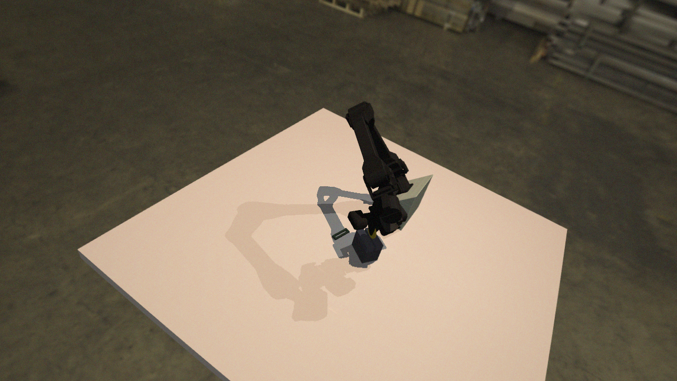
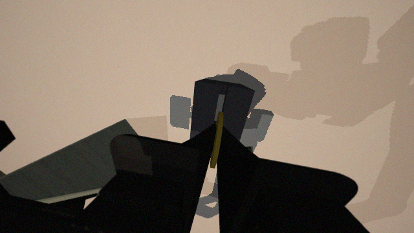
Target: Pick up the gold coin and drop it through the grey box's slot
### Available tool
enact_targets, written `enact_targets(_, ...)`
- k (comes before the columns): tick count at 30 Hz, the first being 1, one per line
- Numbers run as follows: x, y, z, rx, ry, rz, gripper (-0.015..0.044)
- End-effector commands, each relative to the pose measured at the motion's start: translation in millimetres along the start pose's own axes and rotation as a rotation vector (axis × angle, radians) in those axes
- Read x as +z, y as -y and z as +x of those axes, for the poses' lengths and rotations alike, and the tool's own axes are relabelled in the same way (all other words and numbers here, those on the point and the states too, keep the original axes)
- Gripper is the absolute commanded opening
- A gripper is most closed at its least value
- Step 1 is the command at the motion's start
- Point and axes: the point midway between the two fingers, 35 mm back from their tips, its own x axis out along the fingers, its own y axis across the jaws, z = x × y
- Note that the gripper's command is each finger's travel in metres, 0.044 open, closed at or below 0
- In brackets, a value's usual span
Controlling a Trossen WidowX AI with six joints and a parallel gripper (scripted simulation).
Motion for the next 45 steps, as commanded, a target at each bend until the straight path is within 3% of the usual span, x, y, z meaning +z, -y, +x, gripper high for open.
enact_targets(1,-2,-1,3,-0.001,-0.007,-0.008,0.0)
enact_targets(9,-1,-1,6,-0.001,-0.007,-0.009,0.0)
enact_targets(15,0,0,3,0.0,0.0,0.001,0.0157)
enact_targets(24,0,0,3,0.0,0.0,0.001,0.0161)
enact_targets(35,-1,-1,-36,-0.001,-0.003,-0.006,0.044)
enact_targets(38,-4,-3,-57,-0.002,-0.008,-0.01,0.044)
enact_targets(45,-4,-3,-57,-0.002,-0.008,-0.01,0.044)
